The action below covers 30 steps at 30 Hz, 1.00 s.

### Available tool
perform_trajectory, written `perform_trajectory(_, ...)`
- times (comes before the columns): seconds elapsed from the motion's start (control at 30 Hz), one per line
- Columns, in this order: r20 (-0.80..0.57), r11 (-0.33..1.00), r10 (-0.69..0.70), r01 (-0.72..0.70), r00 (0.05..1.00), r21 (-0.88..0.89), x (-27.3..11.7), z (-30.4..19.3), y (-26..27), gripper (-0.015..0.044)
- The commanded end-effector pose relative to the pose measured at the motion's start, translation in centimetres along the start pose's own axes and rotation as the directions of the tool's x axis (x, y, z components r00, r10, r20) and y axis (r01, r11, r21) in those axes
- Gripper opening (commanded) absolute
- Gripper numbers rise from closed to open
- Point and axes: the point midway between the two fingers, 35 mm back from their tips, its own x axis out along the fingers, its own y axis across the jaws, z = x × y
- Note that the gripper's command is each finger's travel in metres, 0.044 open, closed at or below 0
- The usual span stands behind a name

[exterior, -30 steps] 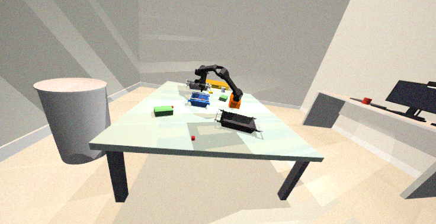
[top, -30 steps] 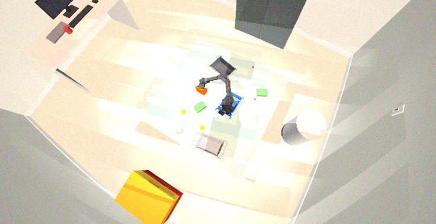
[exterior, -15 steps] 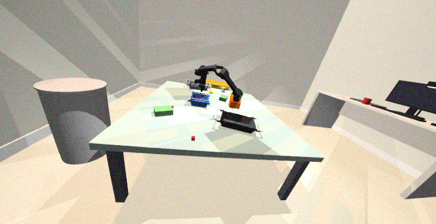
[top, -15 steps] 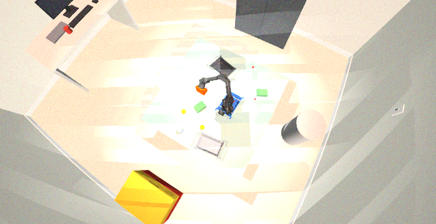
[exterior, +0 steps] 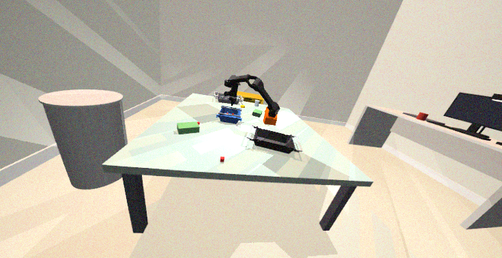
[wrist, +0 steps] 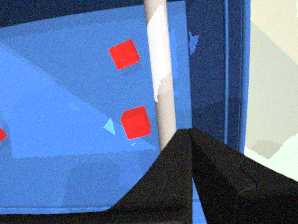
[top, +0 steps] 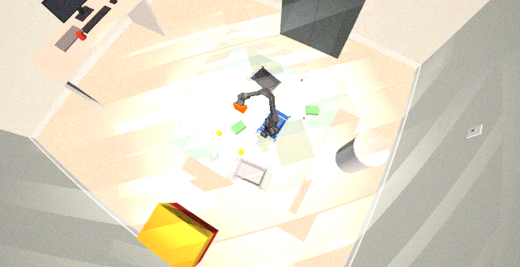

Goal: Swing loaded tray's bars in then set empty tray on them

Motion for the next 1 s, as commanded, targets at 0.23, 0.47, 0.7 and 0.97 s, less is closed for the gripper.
perform_trajectory(0.23, 0.0, 1.0, 0.0, 0.0, 1.0, 0.003, -0.2, 0.0, 0.0, 0.0184)
perform_trajectory(0.47, 0.014, 0.996, 0.005, -0.006, 1.0, 0.089, -6.9, 0.1, -0.2, 0.0368)
perform_trajectory(0.7, -0.01, 0.994, -0.04, 0.039, 0.999, -0.1, -6.0, 0.7, 4.5, 0.044)
perform_trajectory(0.97, -0.037, 0.784, -0.15, 0.096, 0.988, -0.614, -4.0, -1.0, 17.3, 0.044)
